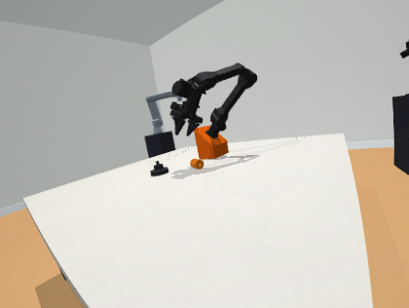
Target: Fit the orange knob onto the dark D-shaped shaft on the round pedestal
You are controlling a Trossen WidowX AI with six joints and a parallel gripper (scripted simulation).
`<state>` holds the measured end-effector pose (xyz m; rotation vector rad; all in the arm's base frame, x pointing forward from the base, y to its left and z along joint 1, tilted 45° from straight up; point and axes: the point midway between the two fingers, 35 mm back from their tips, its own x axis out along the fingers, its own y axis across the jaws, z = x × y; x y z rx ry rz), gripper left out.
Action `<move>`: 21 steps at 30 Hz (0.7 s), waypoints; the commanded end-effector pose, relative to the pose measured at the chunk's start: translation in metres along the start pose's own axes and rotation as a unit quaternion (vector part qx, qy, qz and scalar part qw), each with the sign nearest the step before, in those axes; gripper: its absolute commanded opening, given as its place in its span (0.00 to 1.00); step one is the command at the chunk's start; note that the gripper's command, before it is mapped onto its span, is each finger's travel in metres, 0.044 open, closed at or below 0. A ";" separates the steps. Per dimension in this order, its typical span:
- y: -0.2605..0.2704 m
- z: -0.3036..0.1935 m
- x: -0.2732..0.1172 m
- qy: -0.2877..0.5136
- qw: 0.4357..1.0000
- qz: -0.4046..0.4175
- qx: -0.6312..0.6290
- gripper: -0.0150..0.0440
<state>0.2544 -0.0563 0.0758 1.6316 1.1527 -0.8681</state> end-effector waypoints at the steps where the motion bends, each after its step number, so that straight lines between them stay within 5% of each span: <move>1: -0.019 -0.044 0.049 0.181 0.923 -0.152 0.303 1.00; 21: -0.023 -0.056 0.071 0.185 0.918 -0.157 0.313 1.00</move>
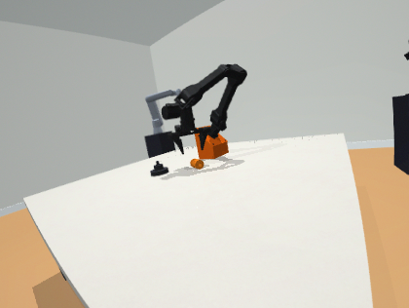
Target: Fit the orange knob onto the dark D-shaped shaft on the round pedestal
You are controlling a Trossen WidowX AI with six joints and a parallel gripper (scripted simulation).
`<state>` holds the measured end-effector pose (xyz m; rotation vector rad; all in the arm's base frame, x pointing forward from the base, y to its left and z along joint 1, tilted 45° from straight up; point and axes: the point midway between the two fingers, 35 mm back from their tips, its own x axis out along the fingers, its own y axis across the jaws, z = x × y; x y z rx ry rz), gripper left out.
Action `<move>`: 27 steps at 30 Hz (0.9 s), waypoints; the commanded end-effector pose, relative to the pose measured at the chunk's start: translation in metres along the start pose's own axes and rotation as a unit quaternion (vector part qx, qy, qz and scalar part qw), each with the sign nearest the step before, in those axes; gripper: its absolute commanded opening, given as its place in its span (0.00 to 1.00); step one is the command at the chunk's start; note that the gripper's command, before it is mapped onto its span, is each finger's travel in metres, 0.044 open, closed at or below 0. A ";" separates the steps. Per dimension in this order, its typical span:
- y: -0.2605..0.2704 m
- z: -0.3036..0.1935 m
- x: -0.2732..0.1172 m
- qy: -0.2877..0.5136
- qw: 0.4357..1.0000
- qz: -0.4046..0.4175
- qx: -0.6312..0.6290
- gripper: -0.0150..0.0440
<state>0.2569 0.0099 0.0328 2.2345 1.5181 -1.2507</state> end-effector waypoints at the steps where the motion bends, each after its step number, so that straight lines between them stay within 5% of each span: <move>1: -0.003 0.001 0.016 0.001 1.000 -0.006 0.005 1.00; 27: -0.002 0.000 0.051 0.002 1.000 -0.006 0.005 1.00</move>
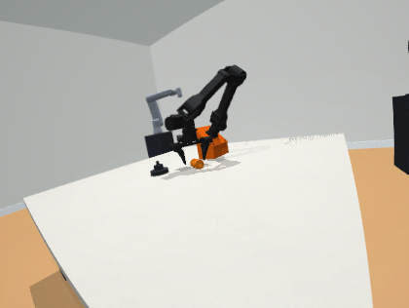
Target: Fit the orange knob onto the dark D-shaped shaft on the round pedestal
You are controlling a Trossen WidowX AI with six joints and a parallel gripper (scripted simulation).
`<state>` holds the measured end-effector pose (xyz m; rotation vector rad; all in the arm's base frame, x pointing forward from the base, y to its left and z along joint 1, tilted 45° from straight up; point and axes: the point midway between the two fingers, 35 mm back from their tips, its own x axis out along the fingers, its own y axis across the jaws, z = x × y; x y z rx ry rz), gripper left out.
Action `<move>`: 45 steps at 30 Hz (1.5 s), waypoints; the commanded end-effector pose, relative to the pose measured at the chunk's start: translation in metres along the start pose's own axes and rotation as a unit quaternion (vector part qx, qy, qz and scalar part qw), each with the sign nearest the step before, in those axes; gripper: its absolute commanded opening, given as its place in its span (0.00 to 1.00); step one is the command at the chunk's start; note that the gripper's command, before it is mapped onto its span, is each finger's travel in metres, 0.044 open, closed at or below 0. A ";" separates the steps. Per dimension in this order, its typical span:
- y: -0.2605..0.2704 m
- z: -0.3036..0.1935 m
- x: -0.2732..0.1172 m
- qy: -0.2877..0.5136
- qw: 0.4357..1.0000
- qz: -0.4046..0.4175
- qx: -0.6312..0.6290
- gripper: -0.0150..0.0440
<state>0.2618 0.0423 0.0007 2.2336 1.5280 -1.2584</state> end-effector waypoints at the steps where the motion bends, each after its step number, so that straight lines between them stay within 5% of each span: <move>1: -0.001 0.000 0.007 0.002 1.000 -0.001 0.003 1.00; 8: -0.002 0.000 0.015 0.002 1.000 -0.002 0.003 1.00; 16: -0.002 0.000 0.015 0.002 1.000 -0.002 0.003 0.66; 45: -0.002 -0.005 0.011 -0.052 0.999 -0.002 0.001 0.56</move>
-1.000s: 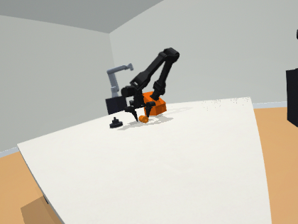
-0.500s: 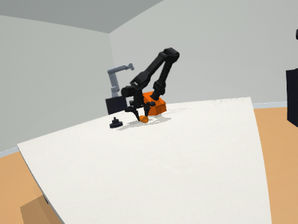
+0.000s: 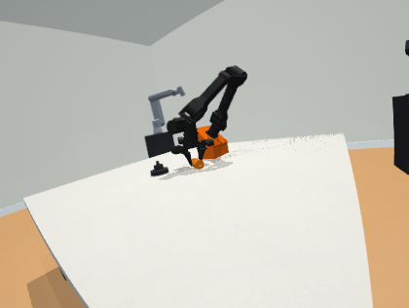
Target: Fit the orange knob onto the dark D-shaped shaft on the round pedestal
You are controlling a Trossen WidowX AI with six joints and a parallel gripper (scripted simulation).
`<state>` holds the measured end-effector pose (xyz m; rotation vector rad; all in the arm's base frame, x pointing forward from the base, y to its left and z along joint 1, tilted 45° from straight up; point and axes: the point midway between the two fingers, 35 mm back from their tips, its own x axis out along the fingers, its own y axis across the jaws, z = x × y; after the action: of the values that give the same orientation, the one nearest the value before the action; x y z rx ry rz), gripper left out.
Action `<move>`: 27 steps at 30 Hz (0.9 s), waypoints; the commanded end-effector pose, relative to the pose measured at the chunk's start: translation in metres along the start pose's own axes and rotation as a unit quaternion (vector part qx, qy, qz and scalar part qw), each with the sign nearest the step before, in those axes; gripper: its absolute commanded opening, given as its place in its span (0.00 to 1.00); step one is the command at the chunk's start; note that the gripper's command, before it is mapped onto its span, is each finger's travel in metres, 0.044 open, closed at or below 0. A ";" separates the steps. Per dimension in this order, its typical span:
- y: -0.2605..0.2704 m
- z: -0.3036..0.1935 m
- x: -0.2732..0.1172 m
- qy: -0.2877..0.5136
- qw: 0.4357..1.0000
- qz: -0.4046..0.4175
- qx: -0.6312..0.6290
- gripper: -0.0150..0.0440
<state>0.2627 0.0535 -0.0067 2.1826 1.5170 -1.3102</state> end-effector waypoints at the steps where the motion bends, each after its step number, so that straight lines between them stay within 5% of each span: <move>1: 0.000 -0.003 -0.003 -0.035 0.999 0.001 0.000 0.56; 27: 0.000 -0.030 -0.017 -0.259 0.966 0.001 -0.001 0.56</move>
<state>0.2754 0.0579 0.0206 1.7035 1.3270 -1.6637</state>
